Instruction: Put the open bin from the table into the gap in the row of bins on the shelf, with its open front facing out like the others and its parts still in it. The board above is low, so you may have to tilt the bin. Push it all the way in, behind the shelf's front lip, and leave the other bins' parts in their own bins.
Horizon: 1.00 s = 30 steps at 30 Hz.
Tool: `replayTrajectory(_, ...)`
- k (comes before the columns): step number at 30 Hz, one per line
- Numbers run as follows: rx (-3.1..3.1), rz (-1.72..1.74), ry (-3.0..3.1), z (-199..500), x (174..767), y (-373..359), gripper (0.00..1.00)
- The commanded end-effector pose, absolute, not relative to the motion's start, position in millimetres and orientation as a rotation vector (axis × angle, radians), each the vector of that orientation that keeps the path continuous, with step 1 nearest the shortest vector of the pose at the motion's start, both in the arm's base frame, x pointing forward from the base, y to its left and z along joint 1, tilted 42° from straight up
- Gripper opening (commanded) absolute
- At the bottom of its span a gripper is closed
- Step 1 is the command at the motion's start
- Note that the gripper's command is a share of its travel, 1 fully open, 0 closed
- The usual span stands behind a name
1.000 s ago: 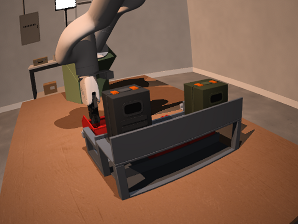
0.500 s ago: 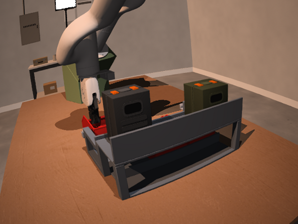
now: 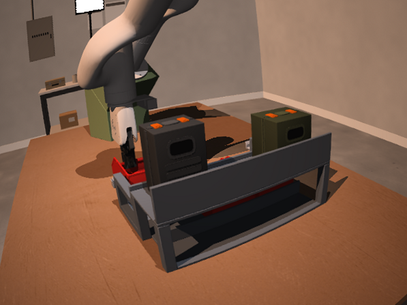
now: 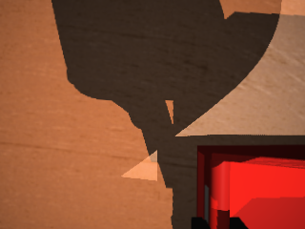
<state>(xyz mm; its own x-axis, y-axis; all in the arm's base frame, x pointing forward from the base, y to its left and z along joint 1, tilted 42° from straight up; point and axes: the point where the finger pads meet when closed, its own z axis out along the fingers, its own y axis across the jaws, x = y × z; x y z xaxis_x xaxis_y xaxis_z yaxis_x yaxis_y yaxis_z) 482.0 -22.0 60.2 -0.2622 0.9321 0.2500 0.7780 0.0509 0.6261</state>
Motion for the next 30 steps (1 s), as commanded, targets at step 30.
replayTrajectory(30,1.755,1.006,2.106,72.5,497.2,-21.1,0.0)
